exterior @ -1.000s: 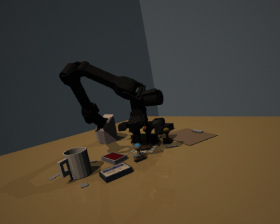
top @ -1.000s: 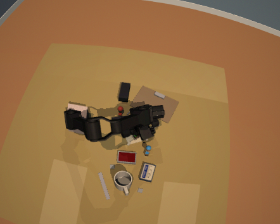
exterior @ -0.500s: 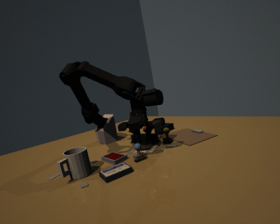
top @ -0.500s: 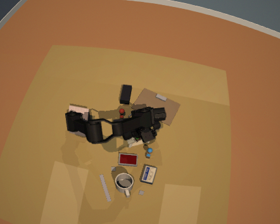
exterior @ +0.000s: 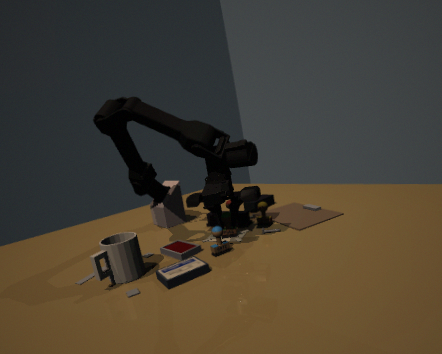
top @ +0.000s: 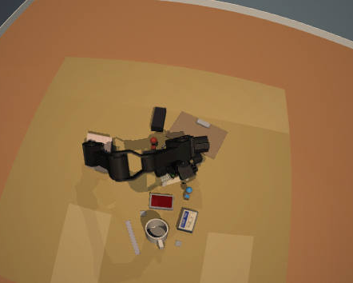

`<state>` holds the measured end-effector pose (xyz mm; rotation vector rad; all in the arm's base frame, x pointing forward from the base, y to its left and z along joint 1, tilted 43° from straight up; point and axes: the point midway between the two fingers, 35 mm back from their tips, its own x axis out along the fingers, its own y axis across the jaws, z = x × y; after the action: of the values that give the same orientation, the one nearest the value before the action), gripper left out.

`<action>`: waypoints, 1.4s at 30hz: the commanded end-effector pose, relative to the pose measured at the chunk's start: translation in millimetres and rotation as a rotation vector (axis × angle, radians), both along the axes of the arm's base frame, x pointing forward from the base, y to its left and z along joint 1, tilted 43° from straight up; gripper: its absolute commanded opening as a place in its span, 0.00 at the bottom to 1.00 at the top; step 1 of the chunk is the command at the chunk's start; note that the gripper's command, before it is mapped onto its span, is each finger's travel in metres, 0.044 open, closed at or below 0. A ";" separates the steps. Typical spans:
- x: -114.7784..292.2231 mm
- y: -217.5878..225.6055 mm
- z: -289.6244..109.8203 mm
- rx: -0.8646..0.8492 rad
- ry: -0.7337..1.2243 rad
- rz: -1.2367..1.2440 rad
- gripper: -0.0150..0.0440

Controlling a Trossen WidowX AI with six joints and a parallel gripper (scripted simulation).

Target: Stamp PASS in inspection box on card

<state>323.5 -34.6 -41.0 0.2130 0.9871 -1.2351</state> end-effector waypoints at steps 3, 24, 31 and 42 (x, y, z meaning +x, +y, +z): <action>0.2 -2.2 -1.2 -0.002 0.000 -0.002 0.25; 0.4 3.7 5.0 -0.002 0.000 -0.002 0.25; 0.5 5.6 7.0 -0.002 0.000 -0.002 0.25; 2.0 17.3 18.4 0.000 0.000 -0.001 0.25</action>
<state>323.0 -22.8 -27.7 0.2041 0.9920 -1.2388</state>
